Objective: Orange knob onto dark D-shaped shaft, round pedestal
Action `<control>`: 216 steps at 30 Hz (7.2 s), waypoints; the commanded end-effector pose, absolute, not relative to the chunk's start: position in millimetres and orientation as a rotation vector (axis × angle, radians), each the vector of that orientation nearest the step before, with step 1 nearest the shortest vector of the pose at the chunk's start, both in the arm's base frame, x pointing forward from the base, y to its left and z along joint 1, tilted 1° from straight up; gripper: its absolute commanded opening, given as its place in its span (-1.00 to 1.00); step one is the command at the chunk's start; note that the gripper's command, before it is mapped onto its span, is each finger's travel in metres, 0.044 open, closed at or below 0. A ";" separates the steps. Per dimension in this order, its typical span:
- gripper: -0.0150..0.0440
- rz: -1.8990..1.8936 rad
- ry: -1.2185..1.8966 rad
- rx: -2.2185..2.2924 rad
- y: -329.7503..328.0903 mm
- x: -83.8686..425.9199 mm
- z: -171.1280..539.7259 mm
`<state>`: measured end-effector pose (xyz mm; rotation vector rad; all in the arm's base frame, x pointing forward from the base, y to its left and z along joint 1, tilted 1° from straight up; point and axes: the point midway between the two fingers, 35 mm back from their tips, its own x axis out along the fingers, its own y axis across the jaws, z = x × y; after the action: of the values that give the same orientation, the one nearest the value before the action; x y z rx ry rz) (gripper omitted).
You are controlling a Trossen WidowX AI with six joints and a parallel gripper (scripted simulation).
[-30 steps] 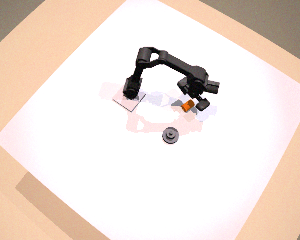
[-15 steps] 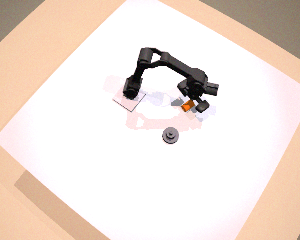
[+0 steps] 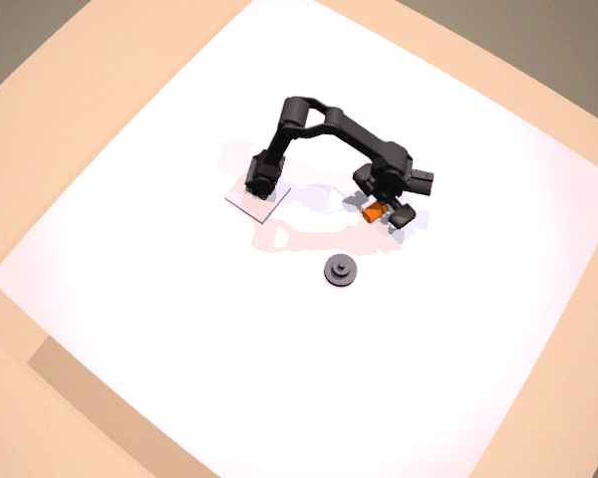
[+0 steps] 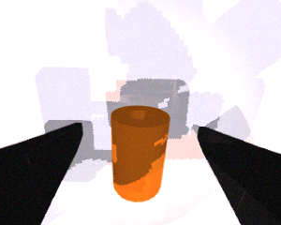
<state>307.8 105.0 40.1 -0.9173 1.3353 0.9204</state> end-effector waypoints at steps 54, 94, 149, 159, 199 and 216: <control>0.11 1.051 0.971 -0.665 81.8 297.7 48.7; 0.11 1.164 0.386 -0.269 41.2 280.8 45.9; 1.00 1.161 0.404 -0.275 32.5 276.1 46.9; 1.00 1.162 0.403 -0.278 32.0 276.0 127.3; 1.00 -0.012 1.559 0.034 27.1 273.9 148.1; 1.00 -0.063 1.558 0.085 27.6 274.2 113.2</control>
<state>276.5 28.4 128.1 0.0857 1.5436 -0.0526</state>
